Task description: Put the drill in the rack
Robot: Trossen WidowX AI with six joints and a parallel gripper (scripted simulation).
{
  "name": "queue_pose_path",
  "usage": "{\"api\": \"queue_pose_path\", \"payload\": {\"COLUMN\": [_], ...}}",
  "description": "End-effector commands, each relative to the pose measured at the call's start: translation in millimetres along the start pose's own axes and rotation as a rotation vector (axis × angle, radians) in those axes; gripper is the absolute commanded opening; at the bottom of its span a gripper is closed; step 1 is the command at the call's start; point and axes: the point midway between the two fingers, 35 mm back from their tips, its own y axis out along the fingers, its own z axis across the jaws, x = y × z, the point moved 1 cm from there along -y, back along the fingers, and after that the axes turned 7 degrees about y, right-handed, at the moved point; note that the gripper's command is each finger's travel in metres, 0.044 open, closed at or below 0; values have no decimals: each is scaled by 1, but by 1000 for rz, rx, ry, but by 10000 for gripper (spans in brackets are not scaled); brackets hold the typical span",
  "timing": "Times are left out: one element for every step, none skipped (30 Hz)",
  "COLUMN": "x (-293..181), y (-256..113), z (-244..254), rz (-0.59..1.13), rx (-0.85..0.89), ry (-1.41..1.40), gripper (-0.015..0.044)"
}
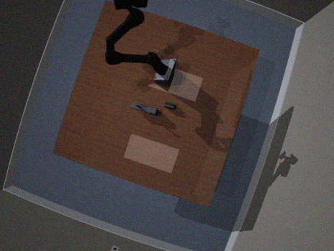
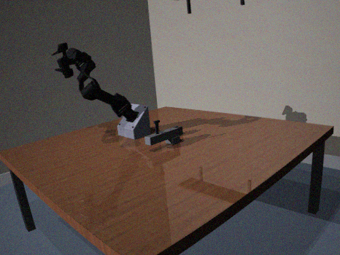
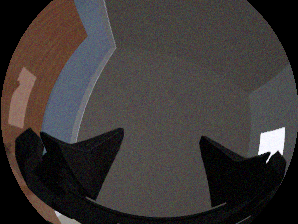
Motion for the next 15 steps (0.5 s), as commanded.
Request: {"api": "queue_pose_path", "payload": {"x": [0, 0, 0, 0, 0, 0, 0, 0, -2, -6, -14, -24, -33, -42, -51], "y": [0, 0, 0, 0, 0, 0, 0, 0, -1, -3, -7, -13, -19, -26, -31], "z": [0, 0, 0, 0, 0, 0, 0, 0, -1, -3, -8, -13, -18, -23, -29], "rz": [0, 0, 0, 0, 0, 0, 0, 0, 7, 27, 60, 100, 140, 179, 215], "rx": [0, 0, 0, 0, 0, 0, 0, 0, -4, -15, -35, -60, -85, -112, -140], "ry": [0, 0, 0, 0, 0, 0, 0, 0, 3, 13, 29, 48, 68, 87, 108], "gripper": [374, 348, 321, 295, 269, 243, 216, 190, 164, 138, 111, 85, 59, 33, 6]}}
